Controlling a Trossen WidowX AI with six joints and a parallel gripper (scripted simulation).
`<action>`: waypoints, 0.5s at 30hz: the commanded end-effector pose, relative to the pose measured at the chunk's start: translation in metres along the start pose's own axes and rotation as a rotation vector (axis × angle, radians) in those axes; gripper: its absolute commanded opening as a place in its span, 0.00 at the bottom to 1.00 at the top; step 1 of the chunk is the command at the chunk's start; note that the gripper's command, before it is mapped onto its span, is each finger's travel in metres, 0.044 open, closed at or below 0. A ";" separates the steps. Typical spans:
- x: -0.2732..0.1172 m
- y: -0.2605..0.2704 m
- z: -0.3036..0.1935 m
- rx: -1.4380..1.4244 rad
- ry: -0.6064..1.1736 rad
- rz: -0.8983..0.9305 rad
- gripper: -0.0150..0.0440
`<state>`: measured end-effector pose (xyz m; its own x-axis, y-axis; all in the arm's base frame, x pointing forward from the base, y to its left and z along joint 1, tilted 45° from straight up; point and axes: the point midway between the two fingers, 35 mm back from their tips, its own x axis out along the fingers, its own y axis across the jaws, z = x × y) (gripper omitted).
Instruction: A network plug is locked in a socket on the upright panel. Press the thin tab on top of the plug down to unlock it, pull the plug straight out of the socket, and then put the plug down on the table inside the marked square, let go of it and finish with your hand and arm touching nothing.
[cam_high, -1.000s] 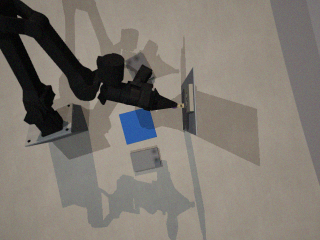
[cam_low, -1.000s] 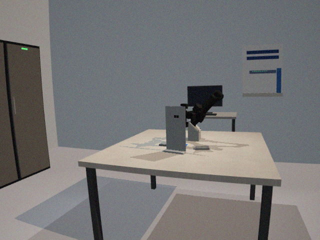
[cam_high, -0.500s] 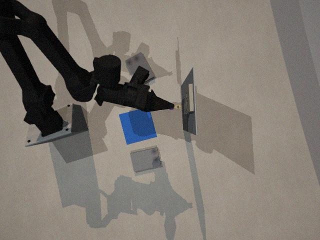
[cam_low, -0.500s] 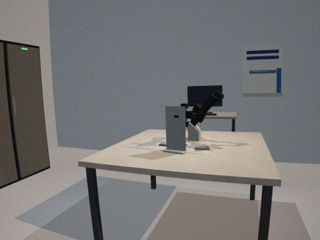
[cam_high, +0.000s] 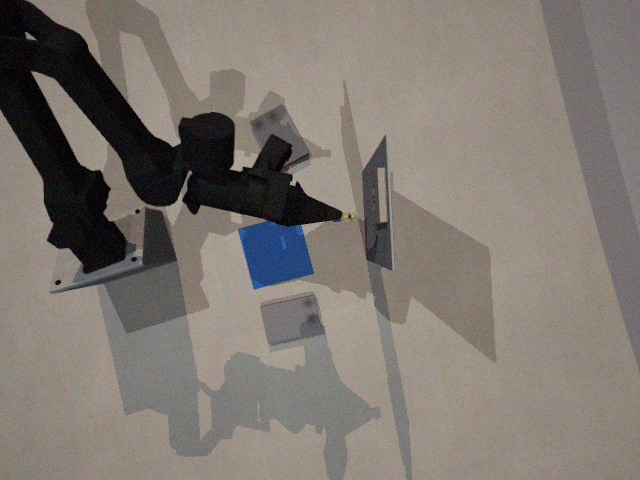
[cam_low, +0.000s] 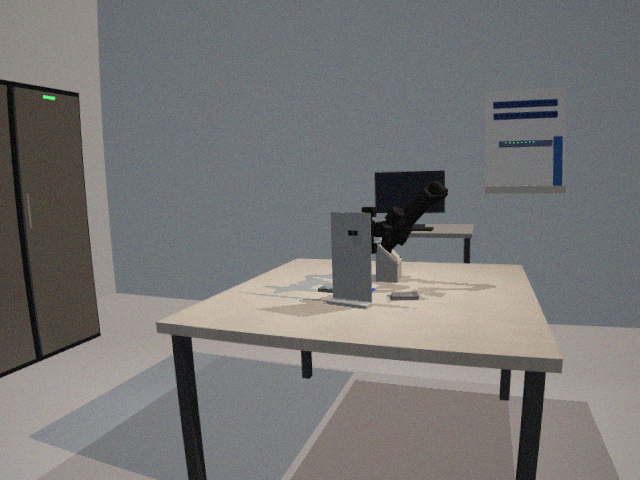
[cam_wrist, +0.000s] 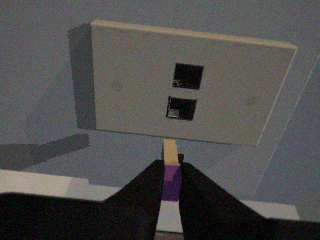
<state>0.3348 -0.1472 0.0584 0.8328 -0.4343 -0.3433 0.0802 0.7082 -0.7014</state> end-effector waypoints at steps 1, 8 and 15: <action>-0.003 -0.002 0.001 -0.002 -0.008 -0.005 0.25; -0.007 -0.002 -0.002 -0.002 -0.008 -0.005 0.25; -0.011 -0.002 -0.005 -0.002 -0.007 -0.005 0.25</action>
<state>0.3252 -0.1468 0.0575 0.8326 -0.4342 -0.3439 0.0797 0.7083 -0.7014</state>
